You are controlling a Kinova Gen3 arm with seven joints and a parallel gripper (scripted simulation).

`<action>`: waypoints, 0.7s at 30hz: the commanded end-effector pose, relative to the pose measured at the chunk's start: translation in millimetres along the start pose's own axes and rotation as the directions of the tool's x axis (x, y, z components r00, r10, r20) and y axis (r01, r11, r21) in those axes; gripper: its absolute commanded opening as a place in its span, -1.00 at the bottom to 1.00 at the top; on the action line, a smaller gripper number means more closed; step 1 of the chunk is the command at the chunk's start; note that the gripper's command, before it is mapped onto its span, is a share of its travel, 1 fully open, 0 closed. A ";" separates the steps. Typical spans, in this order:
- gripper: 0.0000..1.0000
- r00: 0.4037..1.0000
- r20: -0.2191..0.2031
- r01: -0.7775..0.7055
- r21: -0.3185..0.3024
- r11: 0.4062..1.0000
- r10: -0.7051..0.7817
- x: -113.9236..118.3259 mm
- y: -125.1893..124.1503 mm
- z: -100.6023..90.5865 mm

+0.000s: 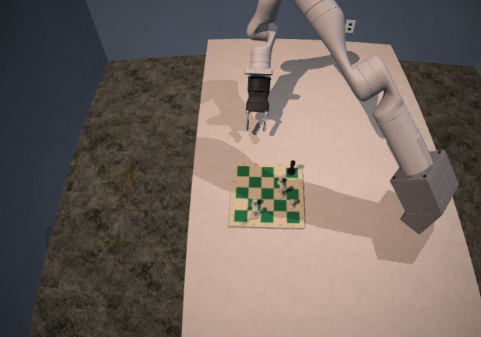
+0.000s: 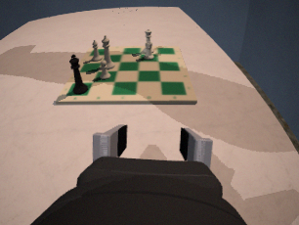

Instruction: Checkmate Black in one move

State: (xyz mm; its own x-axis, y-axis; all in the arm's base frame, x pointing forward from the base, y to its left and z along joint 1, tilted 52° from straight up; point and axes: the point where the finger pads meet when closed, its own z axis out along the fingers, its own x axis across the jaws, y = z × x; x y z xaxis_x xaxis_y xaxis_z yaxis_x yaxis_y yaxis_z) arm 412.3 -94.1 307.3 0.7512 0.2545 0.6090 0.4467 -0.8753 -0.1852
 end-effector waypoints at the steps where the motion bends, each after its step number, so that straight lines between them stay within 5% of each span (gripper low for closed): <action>1: 1.00 1.000 0.000 0.001 0.000 1.000 -0.001 0.2 -0.3 -0.3; 21: 1.00 1.000 0.000 0.001 0.000 1.000 -0.001 -0.7 -59.9 -47.5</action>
State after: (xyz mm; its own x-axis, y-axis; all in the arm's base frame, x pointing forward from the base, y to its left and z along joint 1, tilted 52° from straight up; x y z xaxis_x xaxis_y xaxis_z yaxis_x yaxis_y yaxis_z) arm 368.2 -60.3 346.6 0.7505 0.2461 0.6133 0.4587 -0.8621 -0.2155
